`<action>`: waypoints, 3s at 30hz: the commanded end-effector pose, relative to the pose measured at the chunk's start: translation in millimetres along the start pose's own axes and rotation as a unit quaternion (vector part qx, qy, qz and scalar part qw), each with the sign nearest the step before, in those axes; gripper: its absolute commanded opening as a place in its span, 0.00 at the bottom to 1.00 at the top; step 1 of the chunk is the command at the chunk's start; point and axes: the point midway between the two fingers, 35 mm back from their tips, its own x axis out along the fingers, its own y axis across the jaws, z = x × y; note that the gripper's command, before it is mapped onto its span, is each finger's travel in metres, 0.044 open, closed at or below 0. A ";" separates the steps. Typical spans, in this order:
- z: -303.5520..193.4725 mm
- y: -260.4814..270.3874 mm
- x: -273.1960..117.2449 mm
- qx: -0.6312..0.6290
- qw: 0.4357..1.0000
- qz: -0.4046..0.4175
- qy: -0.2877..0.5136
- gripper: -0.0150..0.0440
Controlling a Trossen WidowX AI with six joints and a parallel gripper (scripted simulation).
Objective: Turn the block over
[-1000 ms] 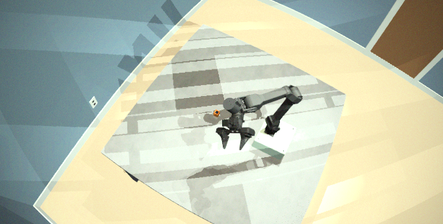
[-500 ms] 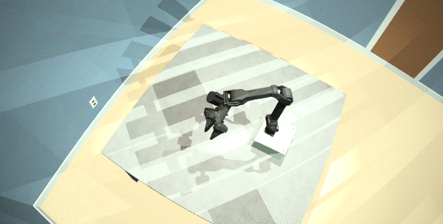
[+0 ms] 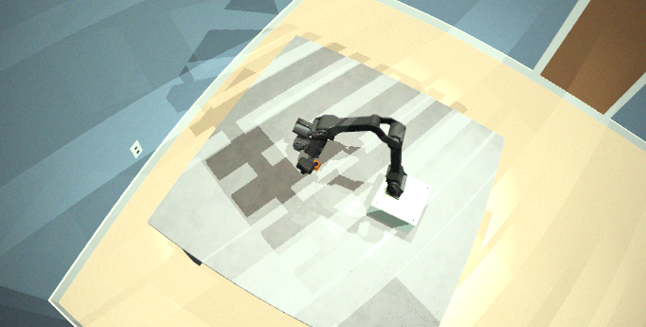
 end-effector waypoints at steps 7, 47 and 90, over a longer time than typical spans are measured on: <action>-16.5 -79.6 13.2 0.053 0.988 -0.128 0.072 1.00; -30.6 -97.8 92.9 0.053 0.988 -0.129 0.072 0.87; -24.7 -92.2 72.8 0.043 0.990 -0.132 0.004 0.25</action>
